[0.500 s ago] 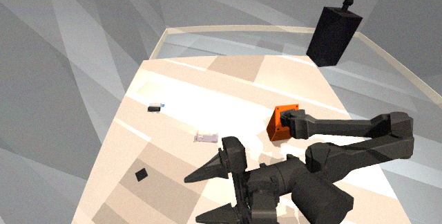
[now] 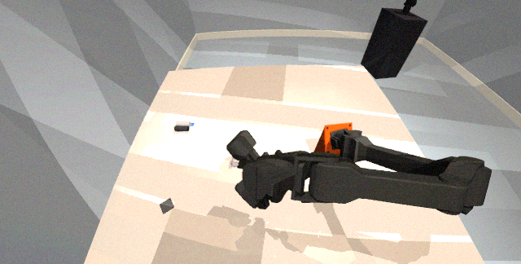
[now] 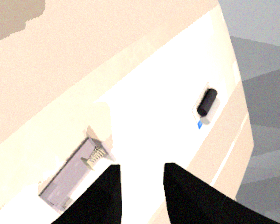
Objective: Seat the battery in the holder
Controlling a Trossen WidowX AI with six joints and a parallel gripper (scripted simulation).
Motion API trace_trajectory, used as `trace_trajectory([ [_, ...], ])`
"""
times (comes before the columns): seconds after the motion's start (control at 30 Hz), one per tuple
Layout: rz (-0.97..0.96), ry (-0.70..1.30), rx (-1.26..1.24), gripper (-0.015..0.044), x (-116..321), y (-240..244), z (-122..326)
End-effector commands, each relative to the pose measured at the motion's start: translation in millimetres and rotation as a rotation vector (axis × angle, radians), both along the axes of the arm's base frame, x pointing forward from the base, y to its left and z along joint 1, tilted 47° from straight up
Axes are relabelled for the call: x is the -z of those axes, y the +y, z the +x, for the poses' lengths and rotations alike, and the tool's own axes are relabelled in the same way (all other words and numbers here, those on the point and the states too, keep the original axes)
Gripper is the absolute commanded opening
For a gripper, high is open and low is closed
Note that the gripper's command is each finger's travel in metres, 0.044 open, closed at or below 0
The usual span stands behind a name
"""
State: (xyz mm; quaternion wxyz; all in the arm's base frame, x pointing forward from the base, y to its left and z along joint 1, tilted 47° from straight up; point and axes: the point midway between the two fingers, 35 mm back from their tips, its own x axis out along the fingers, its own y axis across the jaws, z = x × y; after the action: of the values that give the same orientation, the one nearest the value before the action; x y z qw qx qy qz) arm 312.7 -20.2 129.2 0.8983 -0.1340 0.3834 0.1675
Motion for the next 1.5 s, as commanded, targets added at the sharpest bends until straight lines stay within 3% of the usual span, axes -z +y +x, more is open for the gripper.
trace_trajectory([
  [0.0,0.225,0.371,-0.274,0.0000,57.1,8.9,-56.3],
  [0.17,0.500,0.489,-0.386,0.0000,60.3,20.7,-88.0],
  [0.57,0.504,0.490,-0.387,0.0000,61.1,21.6,-88.0],
  [0.97,0.506,0.489,-0.388,0.0000,113.5,78.9,-80.8],
  [1.47,0.505,0.490,-0.387,0.0000,103.2,90.5,-89.5],
])
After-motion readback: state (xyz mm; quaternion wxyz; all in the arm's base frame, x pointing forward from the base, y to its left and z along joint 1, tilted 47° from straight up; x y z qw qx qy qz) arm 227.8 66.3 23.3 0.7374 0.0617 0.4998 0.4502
